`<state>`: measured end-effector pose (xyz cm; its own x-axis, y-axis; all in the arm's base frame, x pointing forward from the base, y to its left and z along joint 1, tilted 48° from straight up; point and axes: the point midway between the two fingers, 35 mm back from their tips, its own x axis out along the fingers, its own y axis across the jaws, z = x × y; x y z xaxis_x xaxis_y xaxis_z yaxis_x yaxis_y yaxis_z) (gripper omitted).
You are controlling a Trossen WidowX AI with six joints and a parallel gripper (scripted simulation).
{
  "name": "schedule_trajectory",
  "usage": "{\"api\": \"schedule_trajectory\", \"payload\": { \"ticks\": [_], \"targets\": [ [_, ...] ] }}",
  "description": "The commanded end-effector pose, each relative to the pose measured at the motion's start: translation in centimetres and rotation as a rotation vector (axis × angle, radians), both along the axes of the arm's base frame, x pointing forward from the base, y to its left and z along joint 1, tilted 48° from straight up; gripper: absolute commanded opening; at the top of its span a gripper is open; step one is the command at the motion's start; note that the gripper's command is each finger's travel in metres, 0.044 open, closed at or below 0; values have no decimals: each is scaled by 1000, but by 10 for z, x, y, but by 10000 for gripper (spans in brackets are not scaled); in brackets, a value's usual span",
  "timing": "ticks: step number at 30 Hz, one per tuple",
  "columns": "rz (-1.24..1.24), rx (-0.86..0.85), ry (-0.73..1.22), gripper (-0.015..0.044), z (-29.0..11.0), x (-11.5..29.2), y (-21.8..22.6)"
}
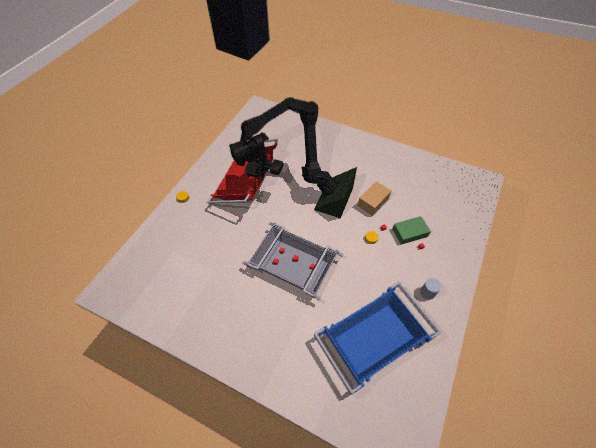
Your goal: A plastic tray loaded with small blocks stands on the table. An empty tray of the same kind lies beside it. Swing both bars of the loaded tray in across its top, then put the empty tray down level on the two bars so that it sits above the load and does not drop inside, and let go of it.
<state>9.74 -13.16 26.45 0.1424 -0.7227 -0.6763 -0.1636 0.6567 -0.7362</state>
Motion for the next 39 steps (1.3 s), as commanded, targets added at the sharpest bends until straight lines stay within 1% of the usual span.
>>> {"api": "schedule_trajectory", "payload": {
  "ticks": [1,17,39],
  "targets": [
    [-6,-16,-13,0,12,1,-1],
    [-6,-17,-16,0,67,12,-6],
    [-6,-17,-16,0,68,13,-6]
  ]
}}
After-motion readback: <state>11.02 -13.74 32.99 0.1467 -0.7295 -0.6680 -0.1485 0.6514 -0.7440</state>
